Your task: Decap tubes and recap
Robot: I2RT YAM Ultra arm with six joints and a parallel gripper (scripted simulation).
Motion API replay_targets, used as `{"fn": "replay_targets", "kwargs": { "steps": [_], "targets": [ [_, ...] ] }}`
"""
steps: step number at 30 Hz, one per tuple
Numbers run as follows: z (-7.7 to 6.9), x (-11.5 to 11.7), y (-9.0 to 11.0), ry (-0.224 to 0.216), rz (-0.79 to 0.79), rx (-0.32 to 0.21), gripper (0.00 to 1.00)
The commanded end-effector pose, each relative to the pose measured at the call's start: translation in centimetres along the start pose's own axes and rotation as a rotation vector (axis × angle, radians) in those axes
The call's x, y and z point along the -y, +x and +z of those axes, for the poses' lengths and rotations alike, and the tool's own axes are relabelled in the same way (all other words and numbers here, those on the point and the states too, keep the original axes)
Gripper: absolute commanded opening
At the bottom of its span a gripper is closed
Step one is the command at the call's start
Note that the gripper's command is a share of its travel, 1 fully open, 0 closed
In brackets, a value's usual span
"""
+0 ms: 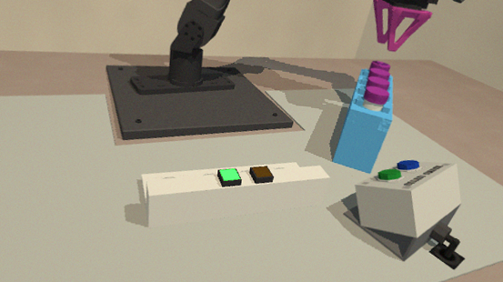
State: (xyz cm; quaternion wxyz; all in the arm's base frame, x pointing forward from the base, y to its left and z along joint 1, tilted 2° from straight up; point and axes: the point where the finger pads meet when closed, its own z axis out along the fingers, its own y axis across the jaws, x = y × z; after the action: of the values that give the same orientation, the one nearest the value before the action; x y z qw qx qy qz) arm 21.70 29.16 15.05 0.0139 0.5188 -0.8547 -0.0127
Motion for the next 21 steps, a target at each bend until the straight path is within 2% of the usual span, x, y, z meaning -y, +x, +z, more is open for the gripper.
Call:
{"fn": "replay_targets", "kwargs": {
  "steps": [1,5,17,21],
  "targets": [
    [-0.5,0.3,-0.2,0.005,-0.061,0.018,0.49],
    [-0.5,0.3,-0.2,0.005,-0.061,0.018,0.49],
    [3.0,0.3,-0.2,0.005,-0.061,0.018,0.49],
    [3.0,0.3,-0.2,0.005,-0.061,0.018,0.49]
  ]
}}
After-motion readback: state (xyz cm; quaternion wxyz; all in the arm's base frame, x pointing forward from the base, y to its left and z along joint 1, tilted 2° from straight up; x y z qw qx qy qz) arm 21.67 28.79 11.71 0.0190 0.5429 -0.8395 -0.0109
